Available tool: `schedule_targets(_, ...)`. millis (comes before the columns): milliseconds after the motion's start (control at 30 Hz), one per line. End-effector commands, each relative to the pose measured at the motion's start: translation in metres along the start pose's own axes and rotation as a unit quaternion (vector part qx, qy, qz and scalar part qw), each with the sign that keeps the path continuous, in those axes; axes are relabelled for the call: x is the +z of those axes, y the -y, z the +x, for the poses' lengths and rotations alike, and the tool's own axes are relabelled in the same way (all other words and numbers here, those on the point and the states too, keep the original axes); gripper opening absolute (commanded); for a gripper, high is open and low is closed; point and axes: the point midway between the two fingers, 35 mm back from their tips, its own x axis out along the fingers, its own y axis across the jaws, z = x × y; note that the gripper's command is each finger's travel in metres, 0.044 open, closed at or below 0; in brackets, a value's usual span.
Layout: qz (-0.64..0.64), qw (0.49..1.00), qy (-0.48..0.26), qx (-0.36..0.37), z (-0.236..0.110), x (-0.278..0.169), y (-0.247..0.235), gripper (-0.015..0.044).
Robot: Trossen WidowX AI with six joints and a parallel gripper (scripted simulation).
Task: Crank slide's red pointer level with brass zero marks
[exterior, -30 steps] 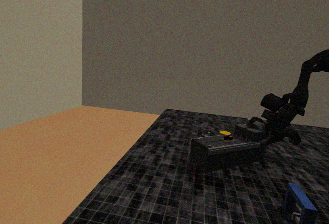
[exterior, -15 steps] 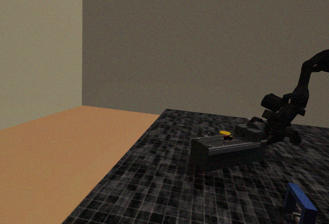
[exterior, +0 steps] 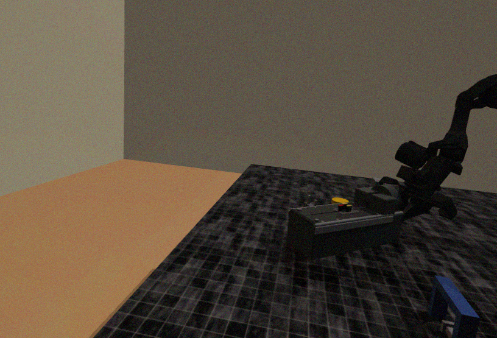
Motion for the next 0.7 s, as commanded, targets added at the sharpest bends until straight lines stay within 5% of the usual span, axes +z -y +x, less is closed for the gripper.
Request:
schedule_targets(0, -0.002, 1.0, 0.001, 0.011, -0.001, 0.001, -0.009, 0.0)
schedule_targets(667, -0.001, 1.0, 0.001, 0.011, -0.01, 0.009, -0.021, 0.0)
